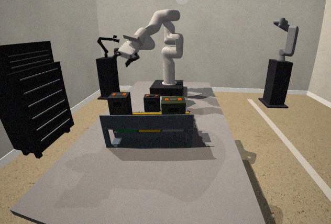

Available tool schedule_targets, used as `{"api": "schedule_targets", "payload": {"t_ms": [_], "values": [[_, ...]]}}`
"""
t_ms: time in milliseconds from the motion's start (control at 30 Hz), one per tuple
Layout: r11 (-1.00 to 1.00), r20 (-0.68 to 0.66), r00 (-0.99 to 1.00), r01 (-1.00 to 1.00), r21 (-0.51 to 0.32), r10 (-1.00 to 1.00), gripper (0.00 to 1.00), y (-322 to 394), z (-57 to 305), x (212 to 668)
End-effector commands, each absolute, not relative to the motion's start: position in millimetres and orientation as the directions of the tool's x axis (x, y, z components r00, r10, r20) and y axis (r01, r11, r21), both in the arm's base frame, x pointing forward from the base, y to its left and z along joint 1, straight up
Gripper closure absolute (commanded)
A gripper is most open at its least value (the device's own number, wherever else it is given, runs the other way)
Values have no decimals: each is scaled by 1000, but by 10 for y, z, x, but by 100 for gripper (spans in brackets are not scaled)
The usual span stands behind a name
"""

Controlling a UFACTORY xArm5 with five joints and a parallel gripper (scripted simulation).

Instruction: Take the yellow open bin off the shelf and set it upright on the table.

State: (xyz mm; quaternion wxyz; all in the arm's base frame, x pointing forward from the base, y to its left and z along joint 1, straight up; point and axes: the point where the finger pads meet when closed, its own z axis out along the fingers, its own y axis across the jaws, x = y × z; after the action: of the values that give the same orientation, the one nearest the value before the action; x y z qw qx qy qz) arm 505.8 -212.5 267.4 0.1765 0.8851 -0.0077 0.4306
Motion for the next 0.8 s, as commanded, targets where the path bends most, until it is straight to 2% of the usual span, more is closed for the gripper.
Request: {"api": "schedule_targets", "payload": {"t_ms": [0,400,433,567,767], "values": [[-967,792,591,-79,244,151,0,-2133,2692,5062],[-967,792,591,-79,244,151,0,-2133,2692,5062],[-944,772,620,-150,294,142,0,-2130,2692,5063],[-967,792,591,-79,244,151,0,-2133,2692,5062],[-967,792,591,-79,244,151,0,-2133,2692,5062]]}}
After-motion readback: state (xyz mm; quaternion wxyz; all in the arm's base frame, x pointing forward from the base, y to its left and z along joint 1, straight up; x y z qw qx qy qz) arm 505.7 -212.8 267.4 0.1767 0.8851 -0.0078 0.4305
